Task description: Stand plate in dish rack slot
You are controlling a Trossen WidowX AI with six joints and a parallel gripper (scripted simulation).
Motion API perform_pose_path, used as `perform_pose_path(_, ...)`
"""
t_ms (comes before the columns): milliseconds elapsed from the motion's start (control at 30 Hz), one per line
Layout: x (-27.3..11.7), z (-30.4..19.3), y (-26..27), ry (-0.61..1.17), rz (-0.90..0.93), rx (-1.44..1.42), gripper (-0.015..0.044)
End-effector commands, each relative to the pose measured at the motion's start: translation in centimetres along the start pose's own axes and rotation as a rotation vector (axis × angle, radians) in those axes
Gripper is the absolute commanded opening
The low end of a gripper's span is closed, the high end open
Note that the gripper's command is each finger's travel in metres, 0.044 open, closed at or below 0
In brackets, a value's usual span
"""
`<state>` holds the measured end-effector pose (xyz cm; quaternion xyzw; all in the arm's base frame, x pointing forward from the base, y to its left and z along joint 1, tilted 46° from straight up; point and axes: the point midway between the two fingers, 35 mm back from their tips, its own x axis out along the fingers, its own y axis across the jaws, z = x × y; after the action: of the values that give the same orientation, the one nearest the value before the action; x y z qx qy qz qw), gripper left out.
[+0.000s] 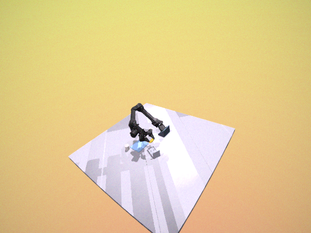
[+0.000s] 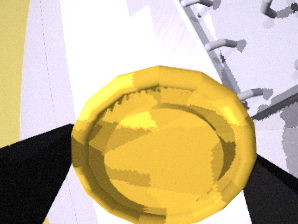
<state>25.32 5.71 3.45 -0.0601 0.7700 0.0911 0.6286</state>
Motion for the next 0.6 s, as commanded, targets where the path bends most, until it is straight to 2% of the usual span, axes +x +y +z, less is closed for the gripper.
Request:
perform_pose_path(0,0.4,-0.1,-0.2,-0.032,0.06,-0.073,0.0)
perform_pose_path(567,1.3,-0.1,-1.8,-0.272,0.241,-0.401,0.0)
